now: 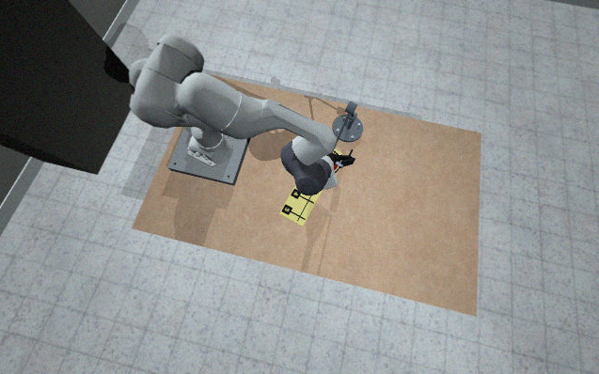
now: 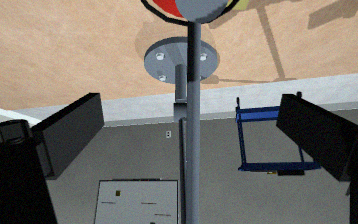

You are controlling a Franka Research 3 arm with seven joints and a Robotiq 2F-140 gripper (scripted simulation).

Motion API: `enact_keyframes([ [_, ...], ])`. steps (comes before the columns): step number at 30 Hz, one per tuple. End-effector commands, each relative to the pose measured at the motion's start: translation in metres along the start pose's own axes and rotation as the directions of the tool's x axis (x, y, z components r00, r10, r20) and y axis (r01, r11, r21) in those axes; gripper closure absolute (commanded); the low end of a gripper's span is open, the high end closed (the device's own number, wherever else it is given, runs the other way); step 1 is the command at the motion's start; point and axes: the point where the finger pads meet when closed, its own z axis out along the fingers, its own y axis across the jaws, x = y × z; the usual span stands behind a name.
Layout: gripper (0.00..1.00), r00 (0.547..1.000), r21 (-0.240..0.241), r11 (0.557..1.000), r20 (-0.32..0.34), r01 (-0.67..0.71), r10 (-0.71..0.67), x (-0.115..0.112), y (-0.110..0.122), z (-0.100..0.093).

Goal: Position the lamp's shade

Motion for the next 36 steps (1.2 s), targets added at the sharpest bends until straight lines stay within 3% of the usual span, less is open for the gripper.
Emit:
enact_keyframes([
  [1, 0.00, 1.000, 0.000, 1.000, 0.000, 0.000, 0.000, 0.000, 0.000, 0.000],
  [30, 0.00, 1.000, 0.000, 1.000, 0.000, 0.000, 0.000, 0.000, 0.000, 0.000],
  [36, 0.00, 1.000, 0.000, 1.000, 0.000, 0.000, 0.000, 0.000, 0.001, -0.026],
])
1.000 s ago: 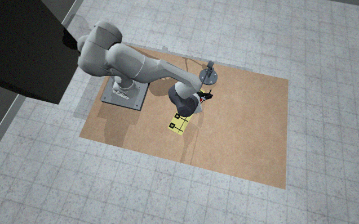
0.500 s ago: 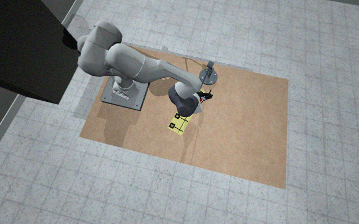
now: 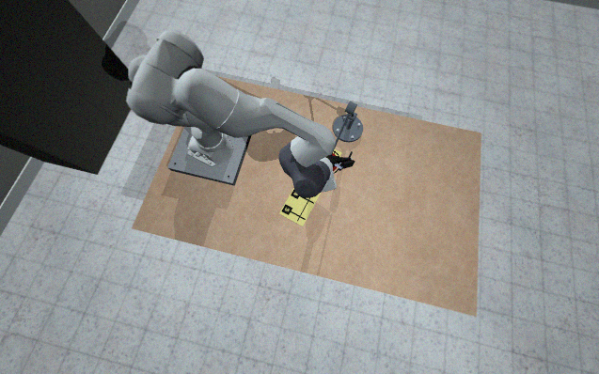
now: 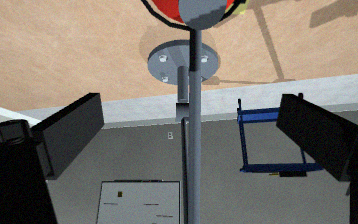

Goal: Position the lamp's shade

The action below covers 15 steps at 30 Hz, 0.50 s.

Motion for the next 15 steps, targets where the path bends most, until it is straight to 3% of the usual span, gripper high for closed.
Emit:
enact_keyframes([
  [1, 0.00, 1.000, -0.008, 1.000, 0.009, 0.004, -0.004, -0.003, 0.003, -0.015],
  [15, 0.00, 1.000, -0.001, 1.000, 0.004, 0.001, -0.001, -0.001, 0.002, -0.067],
])
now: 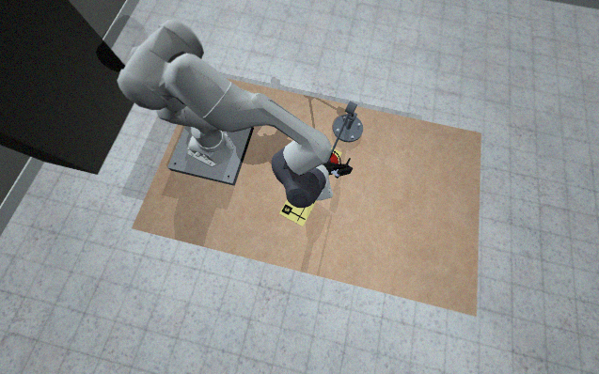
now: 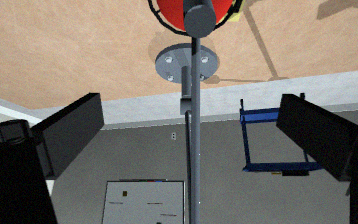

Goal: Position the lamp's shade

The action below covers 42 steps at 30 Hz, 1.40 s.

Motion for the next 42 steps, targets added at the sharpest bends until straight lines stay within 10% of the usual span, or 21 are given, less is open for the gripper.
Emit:
enact_keyframes([
  [1, 0.00, 1.000, -0.014, 1.000, 0.012, 0.010, -0.010, -0.005, 0.005, -0.013],
  [11, 0.00, 1.000, 0.003, 1.000, 0.000, 0.002, -0.002, 0.000, 0.000, -0.054],
  [42, 0.00, 1.000, 0.019, 1.000, -0.008, -0.007, 0.008, 0.004, -0.006, -0.052],
])
